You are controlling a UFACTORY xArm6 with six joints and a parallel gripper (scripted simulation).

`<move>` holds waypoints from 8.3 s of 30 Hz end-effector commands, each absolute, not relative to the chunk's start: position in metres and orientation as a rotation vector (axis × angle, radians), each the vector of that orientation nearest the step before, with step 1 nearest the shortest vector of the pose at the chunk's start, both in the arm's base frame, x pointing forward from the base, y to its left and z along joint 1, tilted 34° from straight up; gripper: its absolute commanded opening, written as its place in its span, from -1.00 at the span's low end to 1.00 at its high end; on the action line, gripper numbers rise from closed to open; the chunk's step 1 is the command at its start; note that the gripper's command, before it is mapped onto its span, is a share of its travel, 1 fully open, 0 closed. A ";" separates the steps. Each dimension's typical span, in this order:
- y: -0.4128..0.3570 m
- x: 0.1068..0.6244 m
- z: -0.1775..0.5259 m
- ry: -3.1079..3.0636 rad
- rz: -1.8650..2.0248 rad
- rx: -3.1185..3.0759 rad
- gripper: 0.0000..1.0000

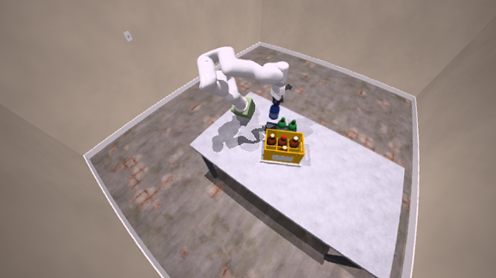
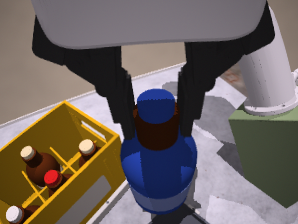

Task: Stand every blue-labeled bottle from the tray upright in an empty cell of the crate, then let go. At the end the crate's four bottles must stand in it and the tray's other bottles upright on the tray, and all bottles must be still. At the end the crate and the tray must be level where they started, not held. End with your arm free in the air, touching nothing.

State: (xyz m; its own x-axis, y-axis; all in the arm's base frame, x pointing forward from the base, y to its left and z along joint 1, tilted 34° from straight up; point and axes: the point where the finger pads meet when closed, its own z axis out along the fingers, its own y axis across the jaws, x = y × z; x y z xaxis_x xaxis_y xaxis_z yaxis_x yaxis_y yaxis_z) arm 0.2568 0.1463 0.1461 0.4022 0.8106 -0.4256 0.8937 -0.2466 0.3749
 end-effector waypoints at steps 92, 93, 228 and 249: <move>0.023 0.347 0.249 1.448 -0.188 2.101 -1.00; 0.022 0.348 0.250 1.448 -0.188 2.101 -1.00; -0.038 0.387 0.268 1.448 -0.188 2.101 -1.00; -0.046 0.390 0.257 1.448 -0.188 2.101 -1.00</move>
State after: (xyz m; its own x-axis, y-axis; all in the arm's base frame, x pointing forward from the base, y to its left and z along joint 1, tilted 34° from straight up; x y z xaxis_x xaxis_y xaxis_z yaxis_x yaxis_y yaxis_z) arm 0.3884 -0.0455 0.2563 0.4015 0.8116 -0.4244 0.8944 -0.2476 0.3726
